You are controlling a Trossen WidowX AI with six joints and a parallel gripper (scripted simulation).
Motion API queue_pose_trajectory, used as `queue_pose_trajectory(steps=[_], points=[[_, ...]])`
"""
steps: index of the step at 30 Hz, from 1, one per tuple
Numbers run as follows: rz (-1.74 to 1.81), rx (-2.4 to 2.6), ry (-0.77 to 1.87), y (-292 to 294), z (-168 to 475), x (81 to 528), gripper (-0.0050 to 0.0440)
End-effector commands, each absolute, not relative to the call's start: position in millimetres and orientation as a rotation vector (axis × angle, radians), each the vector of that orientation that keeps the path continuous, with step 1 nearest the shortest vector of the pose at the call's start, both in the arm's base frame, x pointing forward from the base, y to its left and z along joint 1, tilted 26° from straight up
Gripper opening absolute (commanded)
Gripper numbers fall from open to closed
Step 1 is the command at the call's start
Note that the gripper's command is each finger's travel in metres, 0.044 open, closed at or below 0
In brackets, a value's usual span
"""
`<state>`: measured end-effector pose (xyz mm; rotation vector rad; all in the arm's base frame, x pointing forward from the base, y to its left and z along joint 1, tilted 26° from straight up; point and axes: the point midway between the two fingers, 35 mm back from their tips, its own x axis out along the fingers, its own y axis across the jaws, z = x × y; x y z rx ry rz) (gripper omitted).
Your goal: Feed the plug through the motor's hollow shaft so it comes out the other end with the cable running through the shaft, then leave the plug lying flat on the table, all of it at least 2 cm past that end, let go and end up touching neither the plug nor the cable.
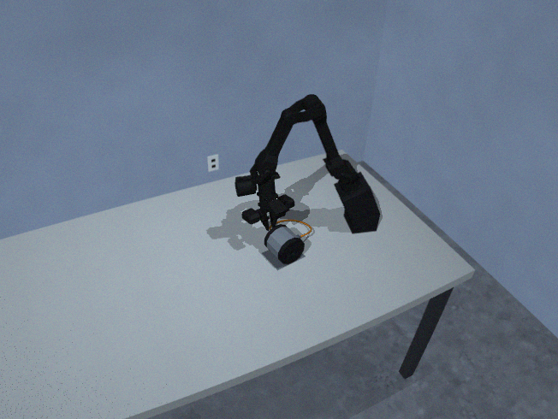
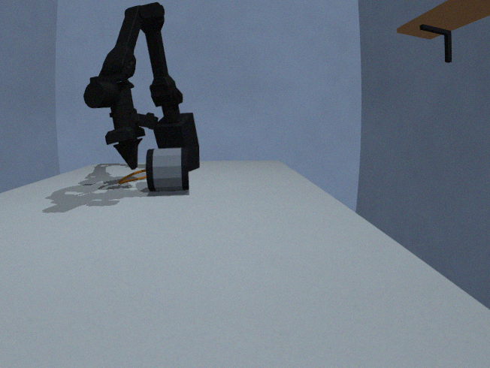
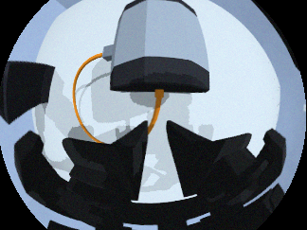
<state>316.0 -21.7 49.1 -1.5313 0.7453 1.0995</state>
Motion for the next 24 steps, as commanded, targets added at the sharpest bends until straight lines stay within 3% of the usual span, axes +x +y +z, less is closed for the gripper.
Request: queue_pose_trajectory(steps=[1,18,24], points=[[1.096,-1.534,0.738,-12.6,42.2,316.3,0.01],[1.096,-1.535,0.737,-7.8,35.2,318.2,0.01],[1.094,-1.536,0.729,-7.9,37.7,318.9,0.006]])
